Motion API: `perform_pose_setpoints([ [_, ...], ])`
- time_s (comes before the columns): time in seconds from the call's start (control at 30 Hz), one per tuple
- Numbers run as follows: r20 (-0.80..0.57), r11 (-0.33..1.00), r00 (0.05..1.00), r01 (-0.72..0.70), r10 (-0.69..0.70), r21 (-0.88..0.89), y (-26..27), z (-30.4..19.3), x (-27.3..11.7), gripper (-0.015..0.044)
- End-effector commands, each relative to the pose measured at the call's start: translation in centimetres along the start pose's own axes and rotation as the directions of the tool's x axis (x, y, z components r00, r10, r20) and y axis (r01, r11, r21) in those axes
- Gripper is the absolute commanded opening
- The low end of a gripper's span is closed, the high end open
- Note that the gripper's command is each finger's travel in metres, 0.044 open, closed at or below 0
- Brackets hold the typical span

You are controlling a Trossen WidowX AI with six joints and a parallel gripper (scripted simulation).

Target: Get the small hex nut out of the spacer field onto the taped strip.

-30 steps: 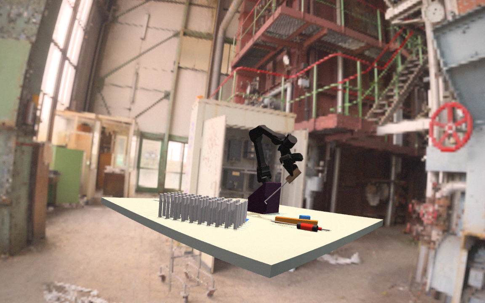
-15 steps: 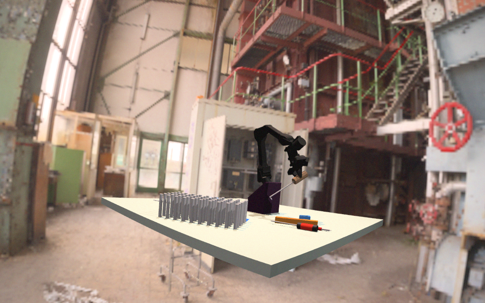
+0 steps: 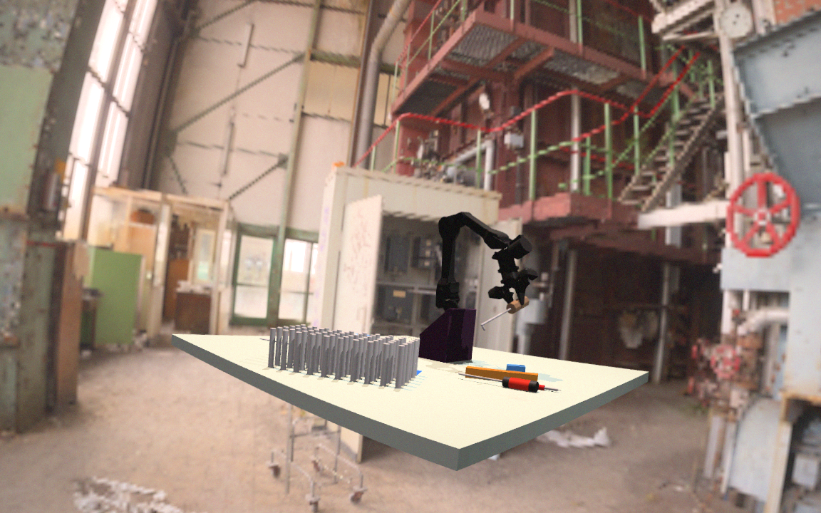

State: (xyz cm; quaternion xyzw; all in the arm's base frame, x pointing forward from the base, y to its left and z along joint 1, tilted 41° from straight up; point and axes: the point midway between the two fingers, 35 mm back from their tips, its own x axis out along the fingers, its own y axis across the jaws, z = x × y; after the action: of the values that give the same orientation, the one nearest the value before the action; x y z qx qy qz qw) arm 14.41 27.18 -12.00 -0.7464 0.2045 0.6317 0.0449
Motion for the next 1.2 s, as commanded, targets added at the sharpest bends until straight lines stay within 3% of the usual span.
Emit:
perform_pose_setpoints([
  [0.0,-0.003,0.987,1.000,-0.008,0.007,-0.160,-0.3,1.3,0.5,0.0000],
  [0.47,-0.018,0.807,0.999,-0.038,0.035,-0.589,-0.4,5.0,1.9,0.0000],
  [0.87,-0.040,0.512,0.997,-0.065,0.058,-0.856,-0.1,8.0,3.3,0.0000],
  [1.17,-0.061,0.284,0.996,-0.079,0.072,-0.956,0.3,9.8,4.1,0.0000],
])
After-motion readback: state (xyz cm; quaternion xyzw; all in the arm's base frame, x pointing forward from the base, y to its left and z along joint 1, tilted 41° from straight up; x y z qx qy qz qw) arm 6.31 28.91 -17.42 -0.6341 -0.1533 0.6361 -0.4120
